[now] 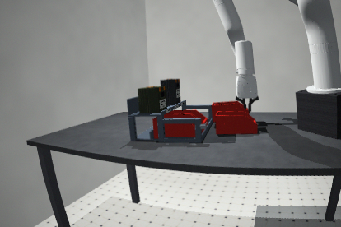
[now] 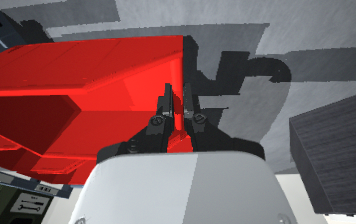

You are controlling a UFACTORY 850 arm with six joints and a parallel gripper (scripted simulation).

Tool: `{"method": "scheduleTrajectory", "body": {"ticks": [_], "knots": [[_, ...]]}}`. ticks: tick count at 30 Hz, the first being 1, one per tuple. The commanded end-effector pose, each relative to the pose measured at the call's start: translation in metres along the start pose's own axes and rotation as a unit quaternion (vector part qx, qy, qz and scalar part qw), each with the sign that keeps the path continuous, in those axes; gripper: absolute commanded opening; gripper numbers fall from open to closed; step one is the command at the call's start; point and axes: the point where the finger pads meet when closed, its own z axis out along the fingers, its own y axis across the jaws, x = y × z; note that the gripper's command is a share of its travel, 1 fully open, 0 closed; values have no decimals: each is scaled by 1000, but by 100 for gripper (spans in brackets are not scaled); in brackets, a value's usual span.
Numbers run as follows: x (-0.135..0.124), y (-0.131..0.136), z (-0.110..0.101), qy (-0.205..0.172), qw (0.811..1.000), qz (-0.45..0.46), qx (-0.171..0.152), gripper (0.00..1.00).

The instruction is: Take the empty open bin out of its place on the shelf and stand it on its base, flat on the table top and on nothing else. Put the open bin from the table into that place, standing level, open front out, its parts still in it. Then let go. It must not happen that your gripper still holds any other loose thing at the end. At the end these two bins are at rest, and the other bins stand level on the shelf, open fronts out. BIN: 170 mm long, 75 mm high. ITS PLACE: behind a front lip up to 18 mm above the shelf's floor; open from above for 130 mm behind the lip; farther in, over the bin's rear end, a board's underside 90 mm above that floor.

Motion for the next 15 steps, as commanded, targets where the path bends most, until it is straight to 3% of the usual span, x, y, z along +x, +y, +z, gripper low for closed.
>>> {"method": "scheduleTrajectory", "body": {"ticks": [1, 15], "knots": [[0, -1, 0, 0, 1000, 0, 1, 0], [0, -1, 8, 0, 1000, 0, 1, 0]]}}
